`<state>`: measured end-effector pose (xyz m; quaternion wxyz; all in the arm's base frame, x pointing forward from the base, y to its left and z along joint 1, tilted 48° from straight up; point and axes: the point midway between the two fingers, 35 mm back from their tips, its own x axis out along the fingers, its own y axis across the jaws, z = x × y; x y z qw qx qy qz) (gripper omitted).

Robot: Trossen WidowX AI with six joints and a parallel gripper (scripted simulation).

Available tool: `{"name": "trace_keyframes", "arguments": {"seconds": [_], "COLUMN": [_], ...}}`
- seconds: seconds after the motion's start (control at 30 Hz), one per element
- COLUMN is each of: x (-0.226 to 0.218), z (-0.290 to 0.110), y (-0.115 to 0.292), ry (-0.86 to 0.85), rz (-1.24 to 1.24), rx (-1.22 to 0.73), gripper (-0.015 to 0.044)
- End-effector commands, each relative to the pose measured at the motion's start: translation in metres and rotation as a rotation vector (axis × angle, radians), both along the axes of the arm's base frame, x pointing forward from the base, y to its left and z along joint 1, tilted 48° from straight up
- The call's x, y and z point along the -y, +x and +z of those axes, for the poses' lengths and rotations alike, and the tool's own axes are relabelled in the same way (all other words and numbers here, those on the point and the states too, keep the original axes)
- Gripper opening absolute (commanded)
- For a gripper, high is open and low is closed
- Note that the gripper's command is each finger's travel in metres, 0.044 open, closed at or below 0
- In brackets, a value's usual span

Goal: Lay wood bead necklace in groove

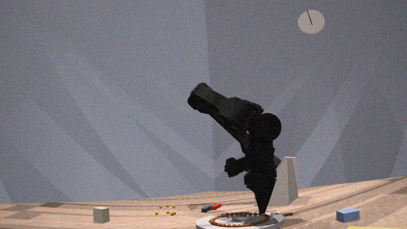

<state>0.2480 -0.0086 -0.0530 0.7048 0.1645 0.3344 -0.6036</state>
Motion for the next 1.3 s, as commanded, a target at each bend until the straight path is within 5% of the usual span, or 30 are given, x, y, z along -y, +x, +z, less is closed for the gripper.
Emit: {"name": "trace_keyframes", "arguments": {"seconds": [0.0,0.23,1.27], "x": [-0.014,-0.011,0.014], "z": [0.02,0.019,-0.003], "y": [0.006,0.007,0.009], "ry": [0.006,0.005,0.003], "rz": [0.06,0.072,0.072], "rx": [-0.043,-0.056,-0.056], "gripper": [0.0282,0.012,0.012]}}
